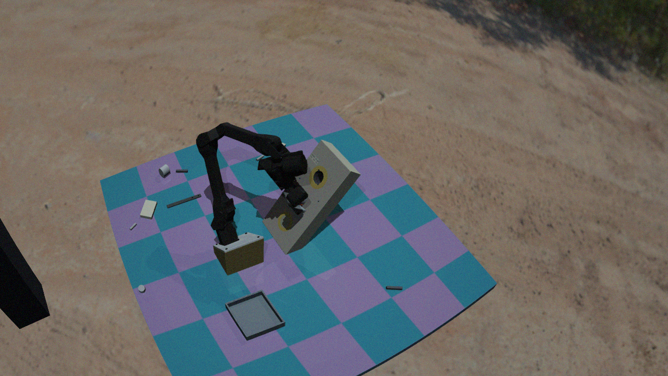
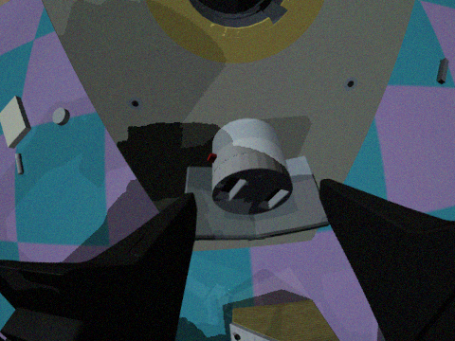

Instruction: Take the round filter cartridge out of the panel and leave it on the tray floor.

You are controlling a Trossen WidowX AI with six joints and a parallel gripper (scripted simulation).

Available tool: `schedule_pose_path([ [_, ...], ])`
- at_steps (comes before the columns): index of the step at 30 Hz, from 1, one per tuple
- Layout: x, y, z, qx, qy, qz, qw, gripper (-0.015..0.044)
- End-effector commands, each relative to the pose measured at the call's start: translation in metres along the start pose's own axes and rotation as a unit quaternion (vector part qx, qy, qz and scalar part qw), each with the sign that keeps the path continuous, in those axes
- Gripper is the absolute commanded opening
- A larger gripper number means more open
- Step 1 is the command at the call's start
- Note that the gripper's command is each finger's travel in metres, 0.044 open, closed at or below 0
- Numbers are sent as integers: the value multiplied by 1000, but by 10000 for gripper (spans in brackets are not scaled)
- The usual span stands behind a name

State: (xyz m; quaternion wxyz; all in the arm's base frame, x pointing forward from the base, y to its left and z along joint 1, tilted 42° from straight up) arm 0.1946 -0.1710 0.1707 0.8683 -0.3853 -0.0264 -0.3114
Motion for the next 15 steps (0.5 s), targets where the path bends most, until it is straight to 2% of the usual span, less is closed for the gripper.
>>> schedule_pose_path([
  [1, -2, 8, 0, 2, 5, 2, 1000, 305],
  [15, -3, 30, 1, 3, 5, 1, 1000, 305],
])
Point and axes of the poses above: the point midway between the two fingers, 35 mm back from their tips, its own y axis out along the fingers, its own z axis across the jaws, x = y × z, the point moved 8 cm from there along -y, back along the fingers, and after that the axes turned 9 degrees about y, right-handed, at the moved point
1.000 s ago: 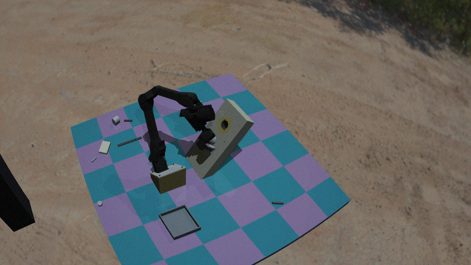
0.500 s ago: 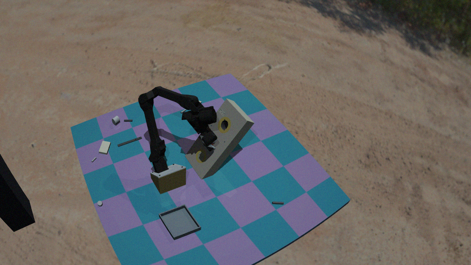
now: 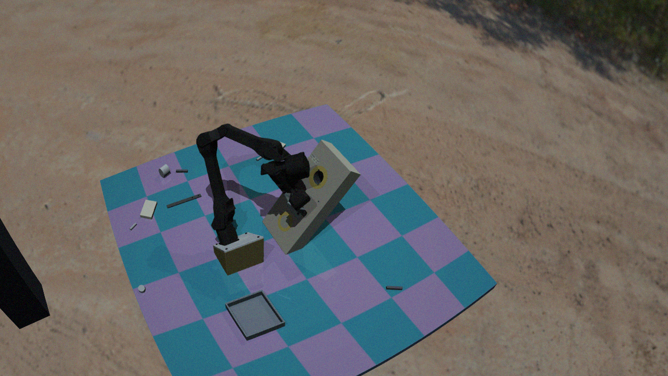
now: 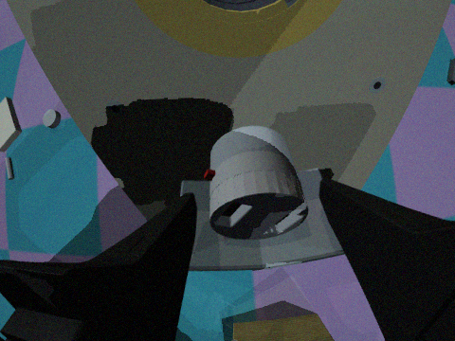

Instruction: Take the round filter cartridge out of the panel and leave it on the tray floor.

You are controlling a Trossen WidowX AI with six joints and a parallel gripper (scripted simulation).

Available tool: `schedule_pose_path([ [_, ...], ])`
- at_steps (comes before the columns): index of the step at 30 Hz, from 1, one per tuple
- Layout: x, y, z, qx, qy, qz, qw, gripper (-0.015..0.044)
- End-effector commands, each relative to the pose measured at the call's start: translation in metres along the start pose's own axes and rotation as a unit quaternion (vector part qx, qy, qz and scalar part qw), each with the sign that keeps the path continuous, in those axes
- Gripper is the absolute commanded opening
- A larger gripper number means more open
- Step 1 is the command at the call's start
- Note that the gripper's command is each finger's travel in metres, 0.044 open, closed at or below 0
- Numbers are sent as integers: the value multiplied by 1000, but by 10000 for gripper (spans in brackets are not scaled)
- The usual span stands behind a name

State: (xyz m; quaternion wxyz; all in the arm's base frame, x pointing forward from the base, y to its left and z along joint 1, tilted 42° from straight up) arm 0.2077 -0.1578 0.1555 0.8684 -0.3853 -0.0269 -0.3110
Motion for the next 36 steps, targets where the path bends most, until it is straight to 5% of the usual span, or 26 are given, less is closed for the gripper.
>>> schedule_pose_path([
  [1, -3, 6, 0, 3, 5, 1, 1000, 305],
  [16, 0, 3, 0, 1, 0, 0, 1000, 179],
  [23, 8, -1, 1, 1, 0, 0, 1000, 0],
  [36, 26, -33, 1, -3, 1, 1, 1000, 0],
])
Point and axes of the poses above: the point midway between the two fingers, 35 mm back from their tips, its own y axis out along the fingers, its own z axis across the jaws, x = y × z, the point moved 8 cm from there along -y, back along the fingers, and after that the axes turned 9 degrees about y, right-handed, at the moved point
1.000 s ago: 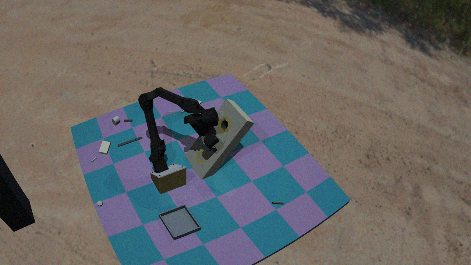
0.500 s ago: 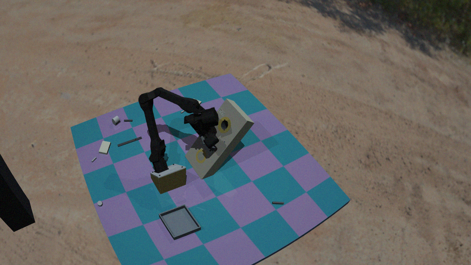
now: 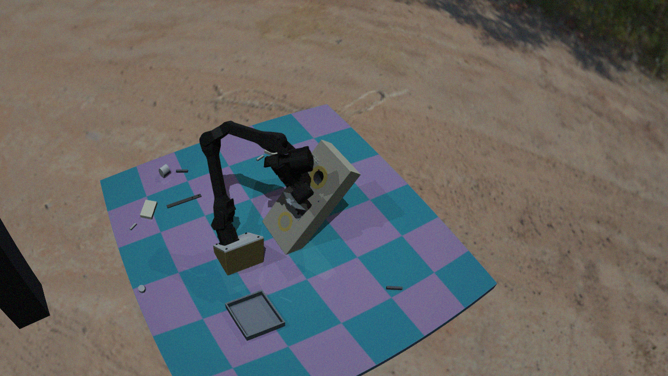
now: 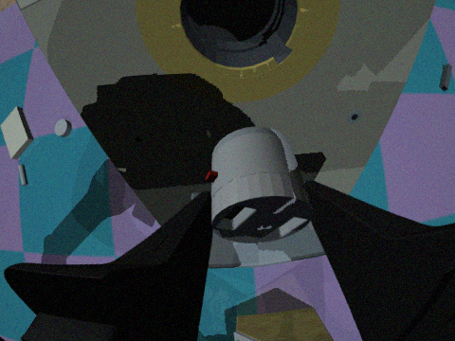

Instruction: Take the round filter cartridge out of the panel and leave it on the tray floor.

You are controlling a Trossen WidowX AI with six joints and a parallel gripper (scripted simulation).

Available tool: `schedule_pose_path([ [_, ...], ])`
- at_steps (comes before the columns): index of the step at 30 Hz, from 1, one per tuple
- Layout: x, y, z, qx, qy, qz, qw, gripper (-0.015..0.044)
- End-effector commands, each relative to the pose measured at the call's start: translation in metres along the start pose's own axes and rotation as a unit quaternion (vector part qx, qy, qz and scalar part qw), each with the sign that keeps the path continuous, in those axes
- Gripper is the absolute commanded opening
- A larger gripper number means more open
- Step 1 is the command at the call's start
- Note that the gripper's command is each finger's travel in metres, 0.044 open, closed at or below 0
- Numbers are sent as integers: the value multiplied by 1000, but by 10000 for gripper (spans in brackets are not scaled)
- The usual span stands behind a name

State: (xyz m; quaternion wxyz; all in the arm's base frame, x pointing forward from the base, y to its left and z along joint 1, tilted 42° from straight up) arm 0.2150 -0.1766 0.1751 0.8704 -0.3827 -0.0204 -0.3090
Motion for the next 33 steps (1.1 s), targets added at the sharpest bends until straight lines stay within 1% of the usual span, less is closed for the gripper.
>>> schedule_pose_path([
  [1, 6, -20, -1, -4, -5, -4, 1000, 0],
  [14, 6, -80, 0, -1, -4, -3, 1000, 0],
  [17, 8, -79, -8, -2, -4, -3, 1000, 0],
  [30, 18, -68, -80, -3, -6, -4, 1000, 0],
  [33, 18, -66, -89, -3, -6, -5, 1000, 0],
])
Point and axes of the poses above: the point midway between the two fingers, 35 mm back from their tips, its own y axis out along the fingers, its own z axis across the jaws, x = y × z, the point moved 8 cm from there along -y, back along the fingers, and after that the axes turned 9 degrees about y, right-handed, at the moved point
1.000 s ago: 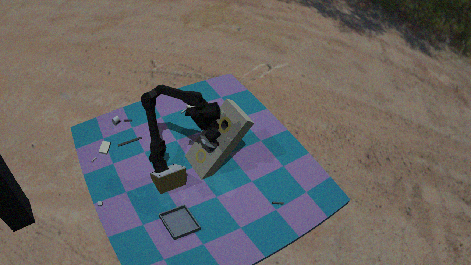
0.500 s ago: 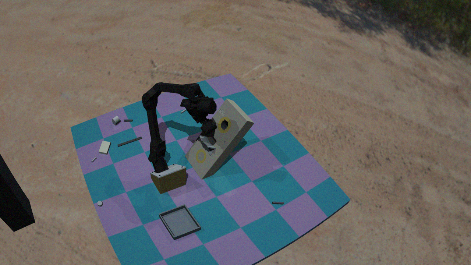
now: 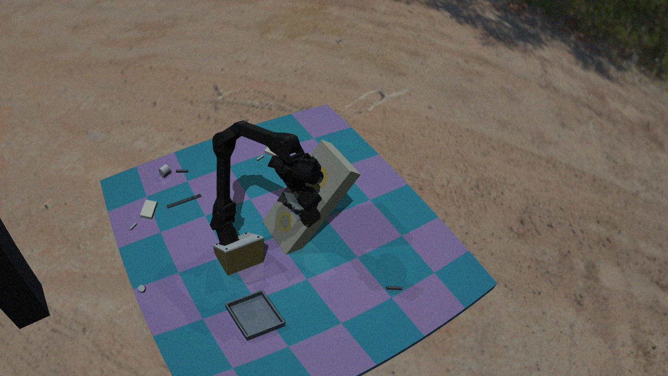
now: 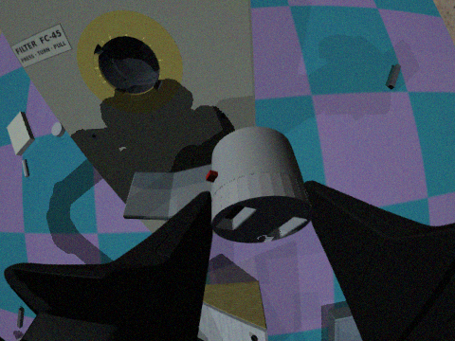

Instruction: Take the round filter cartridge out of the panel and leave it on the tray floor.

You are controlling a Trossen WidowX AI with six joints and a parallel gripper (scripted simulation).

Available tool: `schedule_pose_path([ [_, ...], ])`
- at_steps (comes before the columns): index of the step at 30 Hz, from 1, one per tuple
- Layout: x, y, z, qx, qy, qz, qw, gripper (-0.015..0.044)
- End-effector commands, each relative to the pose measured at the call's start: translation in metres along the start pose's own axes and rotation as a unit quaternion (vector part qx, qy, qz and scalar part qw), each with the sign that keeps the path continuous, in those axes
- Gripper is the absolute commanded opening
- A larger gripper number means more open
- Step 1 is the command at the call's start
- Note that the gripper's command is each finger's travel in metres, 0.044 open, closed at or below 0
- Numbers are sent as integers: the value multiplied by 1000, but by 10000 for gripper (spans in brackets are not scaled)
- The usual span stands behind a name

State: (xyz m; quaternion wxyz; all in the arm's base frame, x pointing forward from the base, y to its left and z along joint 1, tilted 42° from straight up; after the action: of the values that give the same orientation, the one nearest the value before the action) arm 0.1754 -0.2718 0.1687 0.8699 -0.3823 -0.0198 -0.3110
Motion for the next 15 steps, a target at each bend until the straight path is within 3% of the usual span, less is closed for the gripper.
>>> schedule_pose_path([
  [1, 0, 0, -1, -2, 3, 0, 1000, 0],
  [15, -33, -29, -81, -157, 261, -1, 952, 0],
])
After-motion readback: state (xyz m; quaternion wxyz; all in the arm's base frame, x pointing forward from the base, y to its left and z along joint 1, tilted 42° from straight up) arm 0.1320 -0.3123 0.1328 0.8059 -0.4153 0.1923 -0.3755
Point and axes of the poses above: the point midway between the two fingers, 35 mm back from their tips, its own y axis out along the fingers, its own z axis across the jaws, x = y × z, the point moved 8 cm from there along -y, back along the fingers, and after that the axes turned 9 degrees about y, right-handed, at the moved point
